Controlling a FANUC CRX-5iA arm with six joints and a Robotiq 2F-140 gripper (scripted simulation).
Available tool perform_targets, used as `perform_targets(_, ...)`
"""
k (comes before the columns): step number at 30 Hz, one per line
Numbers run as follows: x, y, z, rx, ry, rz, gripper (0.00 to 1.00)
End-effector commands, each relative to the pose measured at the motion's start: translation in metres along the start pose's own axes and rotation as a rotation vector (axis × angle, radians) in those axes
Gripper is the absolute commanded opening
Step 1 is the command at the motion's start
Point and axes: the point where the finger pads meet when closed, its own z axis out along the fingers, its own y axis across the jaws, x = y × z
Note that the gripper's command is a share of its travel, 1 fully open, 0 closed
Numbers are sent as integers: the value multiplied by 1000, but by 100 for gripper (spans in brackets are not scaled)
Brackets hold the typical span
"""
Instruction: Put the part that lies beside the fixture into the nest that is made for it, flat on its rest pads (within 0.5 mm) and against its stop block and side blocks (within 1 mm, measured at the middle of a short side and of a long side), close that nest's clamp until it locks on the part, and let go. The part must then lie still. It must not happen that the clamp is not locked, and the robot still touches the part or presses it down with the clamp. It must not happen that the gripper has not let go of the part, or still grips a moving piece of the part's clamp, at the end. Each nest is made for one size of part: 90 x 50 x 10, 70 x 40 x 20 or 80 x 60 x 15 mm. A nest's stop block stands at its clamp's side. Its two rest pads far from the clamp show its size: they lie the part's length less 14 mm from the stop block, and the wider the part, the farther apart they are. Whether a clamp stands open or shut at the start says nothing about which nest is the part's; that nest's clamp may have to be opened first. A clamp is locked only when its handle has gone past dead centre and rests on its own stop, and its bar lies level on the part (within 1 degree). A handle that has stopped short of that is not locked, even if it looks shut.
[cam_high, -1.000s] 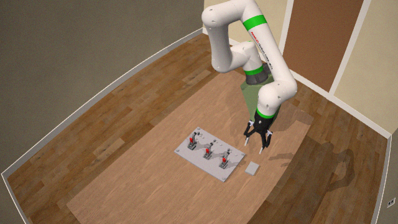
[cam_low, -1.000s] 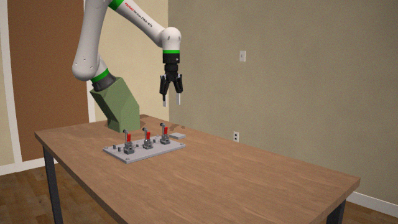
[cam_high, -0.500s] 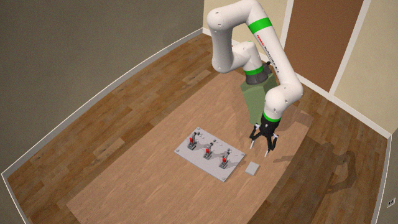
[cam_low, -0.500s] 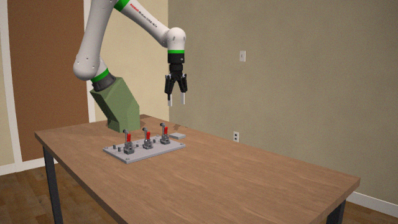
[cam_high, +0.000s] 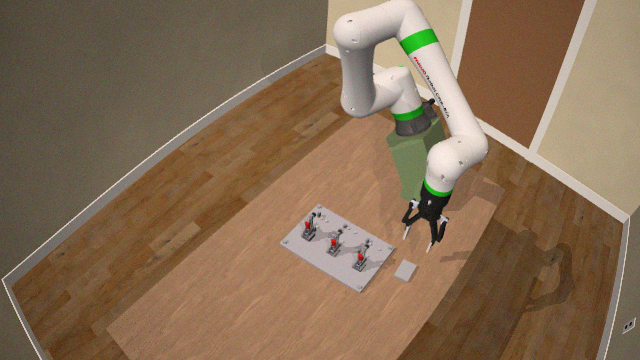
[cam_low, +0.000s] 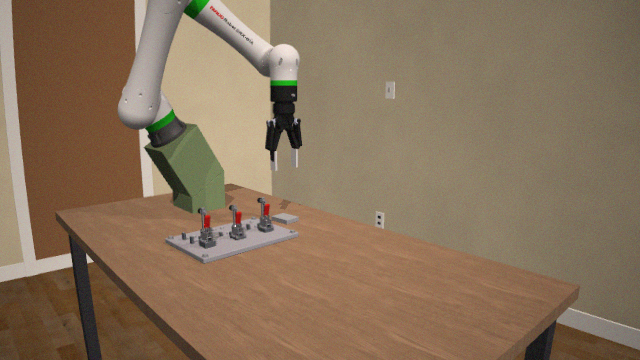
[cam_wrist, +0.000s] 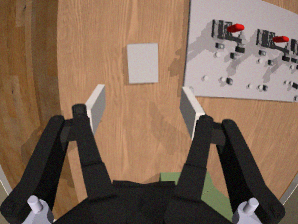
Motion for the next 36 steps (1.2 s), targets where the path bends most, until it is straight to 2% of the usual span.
perform_targets(1,0,0,0,0,0,0,58)
perform_targets(15,0,0,0,0,0,-68,58)
perform_targets(36,0,0,0,0,0,-68,58)
